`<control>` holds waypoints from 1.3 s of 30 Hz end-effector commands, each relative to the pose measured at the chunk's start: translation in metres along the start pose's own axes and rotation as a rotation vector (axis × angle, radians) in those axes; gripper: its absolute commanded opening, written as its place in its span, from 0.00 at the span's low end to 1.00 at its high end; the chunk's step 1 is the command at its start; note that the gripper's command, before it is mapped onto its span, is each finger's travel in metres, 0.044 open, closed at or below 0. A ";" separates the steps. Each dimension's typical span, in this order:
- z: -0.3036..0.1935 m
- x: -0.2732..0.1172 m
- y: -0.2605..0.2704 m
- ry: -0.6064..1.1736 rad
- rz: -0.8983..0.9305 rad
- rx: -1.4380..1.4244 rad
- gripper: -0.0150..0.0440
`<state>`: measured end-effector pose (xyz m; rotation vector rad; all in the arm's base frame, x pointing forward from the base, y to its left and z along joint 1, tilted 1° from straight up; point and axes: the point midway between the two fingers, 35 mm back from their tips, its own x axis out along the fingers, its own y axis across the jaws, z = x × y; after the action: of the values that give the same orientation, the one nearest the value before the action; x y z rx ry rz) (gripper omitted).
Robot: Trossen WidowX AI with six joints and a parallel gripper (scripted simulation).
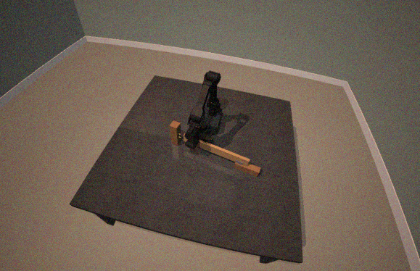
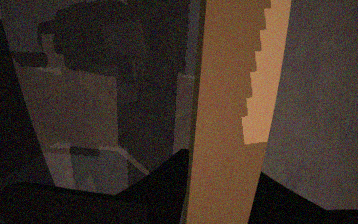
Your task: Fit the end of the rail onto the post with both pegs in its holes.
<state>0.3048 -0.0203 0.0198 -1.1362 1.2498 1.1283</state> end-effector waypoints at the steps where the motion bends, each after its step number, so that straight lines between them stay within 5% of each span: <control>1: -0.001 -0.003 -0.001 0.000 -0.007 -0.003 0.25; 39: -0.013 0.001 -0.002 0.001 -0.007 -0.003 0.25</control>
<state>0.3045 -0.0313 0.0192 -1.1366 1.2450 1.1280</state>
